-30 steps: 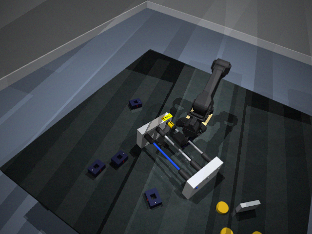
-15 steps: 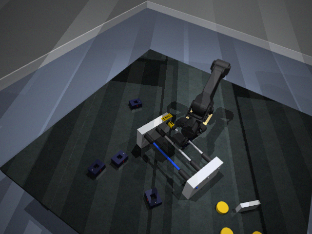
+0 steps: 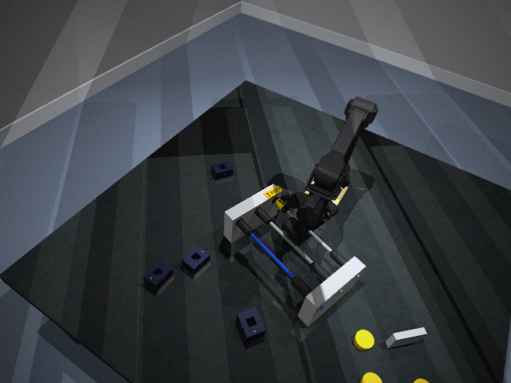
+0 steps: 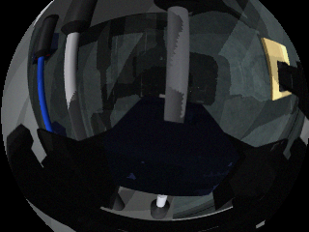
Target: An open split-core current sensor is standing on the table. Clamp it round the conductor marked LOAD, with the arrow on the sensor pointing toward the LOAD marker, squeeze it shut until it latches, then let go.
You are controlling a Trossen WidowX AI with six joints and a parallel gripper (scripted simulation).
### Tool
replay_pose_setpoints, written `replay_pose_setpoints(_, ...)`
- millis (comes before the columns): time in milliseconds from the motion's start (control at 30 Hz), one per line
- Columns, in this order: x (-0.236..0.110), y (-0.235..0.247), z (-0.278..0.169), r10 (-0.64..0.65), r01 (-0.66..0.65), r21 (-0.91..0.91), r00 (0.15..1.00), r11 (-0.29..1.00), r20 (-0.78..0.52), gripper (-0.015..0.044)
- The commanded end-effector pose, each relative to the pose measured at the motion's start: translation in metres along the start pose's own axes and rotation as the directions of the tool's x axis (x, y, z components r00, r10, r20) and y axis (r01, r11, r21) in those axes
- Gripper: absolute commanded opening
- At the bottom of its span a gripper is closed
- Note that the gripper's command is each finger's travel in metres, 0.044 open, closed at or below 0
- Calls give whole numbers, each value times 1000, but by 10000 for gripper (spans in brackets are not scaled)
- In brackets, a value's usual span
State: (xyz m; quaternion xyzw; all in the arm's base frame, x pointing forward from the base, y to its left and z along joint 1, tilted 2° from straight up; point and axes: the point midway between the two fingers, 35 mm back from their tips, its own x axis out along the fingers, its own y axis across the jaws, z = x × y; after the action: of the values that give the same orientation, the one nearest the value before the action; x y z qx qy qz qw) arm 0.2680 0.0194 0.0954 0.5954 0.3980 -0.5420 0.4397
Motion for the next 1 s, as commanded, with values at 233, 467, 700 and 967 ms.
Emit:
replay_pose_setpoints(233,0,0,0,-2,2,0,1000,1000,1,276)
replay_pose_setpoints(467,0,0,0,-2,2,0,1000,1000,1,276)
replay_pose_setpoints(700,0,0,0,-2,2,0,1000,1000,1,276)
replay_pose_setpoints(967,0,0,0,-2,2,0,1000,1000,1,276)
